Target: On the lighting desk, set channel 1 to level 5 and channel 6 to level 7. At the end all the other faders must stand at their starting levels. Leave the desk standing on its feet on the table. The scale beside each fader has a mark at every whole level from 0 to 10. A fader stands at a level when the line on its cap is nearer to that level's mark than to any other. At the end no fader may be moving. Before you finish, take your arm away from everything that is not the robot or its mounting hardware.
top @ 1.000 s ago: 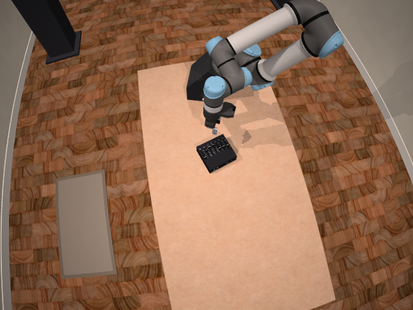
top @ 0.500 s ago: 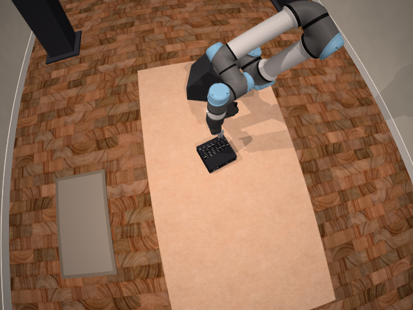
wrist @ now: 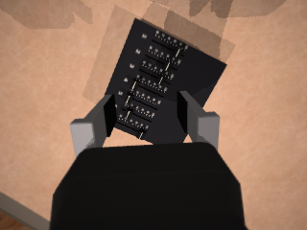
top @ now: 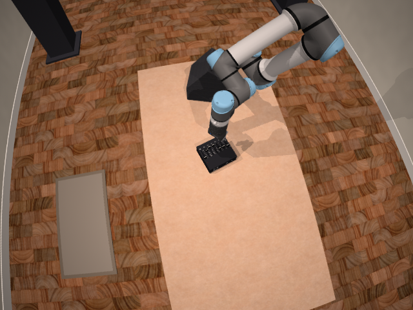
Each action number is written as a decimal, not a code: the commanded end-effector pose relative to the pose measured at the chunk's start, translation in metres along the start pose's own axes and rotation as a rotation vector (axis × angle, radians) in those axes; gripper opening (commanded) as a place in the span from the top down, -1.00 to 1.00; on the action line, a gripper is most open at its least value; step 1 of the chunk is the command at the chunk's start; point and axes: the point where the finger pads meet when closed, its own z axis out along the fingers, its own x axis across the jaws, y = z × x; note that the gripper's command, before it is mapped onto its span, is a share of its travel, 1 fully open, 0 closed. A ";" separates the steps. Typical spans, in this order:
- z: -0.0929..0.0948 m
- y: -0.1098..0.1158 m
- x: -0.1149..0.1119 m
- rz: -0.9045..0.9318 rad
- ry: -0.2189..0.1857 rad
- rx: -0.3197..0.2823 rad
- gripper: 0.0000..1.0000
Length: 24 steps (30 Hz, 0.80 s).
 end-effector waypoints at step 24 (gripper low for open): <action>0.016 0.019 0.015 -0.753 0.018 -0.009 -1.00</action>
